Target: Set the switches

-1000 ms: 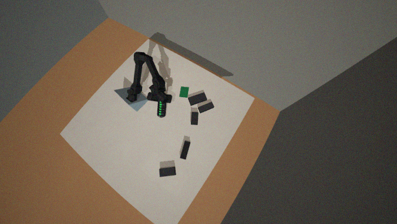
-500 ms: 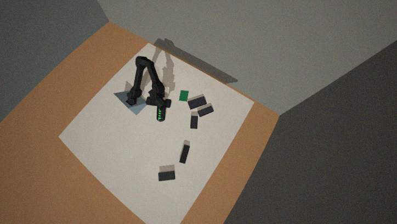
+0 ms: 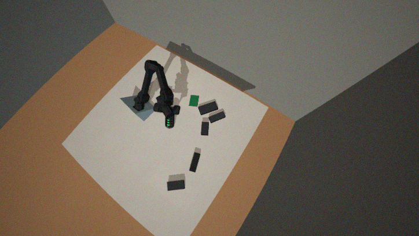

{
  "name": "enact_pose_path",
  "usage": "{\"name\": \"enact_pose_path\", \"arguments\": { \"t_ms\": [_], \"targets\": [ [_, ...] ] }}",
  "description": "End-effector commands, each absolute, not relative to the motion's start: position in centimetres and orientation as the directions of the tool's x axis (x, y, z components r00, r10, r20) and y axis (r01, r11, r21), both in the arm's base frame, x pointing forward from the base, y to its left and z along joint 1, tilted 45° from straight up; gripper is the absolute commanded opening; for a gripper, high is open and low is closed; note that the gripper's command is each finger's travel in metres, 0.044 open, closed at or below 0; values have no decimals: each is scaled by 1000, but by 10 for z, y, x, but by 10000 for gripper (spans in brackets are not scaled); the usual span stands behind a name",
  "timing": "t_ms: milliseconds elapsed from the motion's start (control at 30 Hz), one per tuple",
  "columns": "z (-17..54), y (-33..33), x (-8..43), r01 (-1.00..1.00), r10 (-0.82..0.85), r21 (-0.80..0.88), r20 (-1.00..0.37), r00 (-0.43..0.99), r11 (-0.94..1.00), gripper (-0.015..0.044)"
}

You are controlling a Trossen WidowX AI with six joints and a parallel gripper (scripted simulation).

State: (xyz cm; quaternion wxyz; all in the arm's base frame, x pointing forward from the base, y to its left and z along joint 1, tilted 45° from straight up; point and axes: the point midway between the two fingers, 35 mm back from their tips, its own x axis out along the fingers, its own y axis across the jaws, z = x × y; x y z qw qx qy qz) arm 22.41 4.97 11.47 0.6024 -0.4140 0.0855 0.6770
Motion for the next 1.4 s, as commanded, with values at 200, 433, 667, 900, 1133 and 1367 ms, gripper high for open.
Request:
{"name": "enact_pose_path", "arguments": {
  "t_ms": [200, 433, 667, 900, 1133, 1367],
  "targets": [
    [111, 39, 229, -885, 752, -384, -657, 62, -263, 337],
    [109, 34, 231, -885, 761, -384, -646, 54, -263, 337],
    [107, 29, 234, -885, 770, -384, -636, 47, -263, 337],
    [105, 24, 236, -885, 779, -384, -626, 40, -263, 337],
    [103, 18, 238, -885, 788, -384, -615, 33, -264, 337],
    [101, 13, 241, -885, 796, -384, -605, 25, -264, 337]
  ]
}}
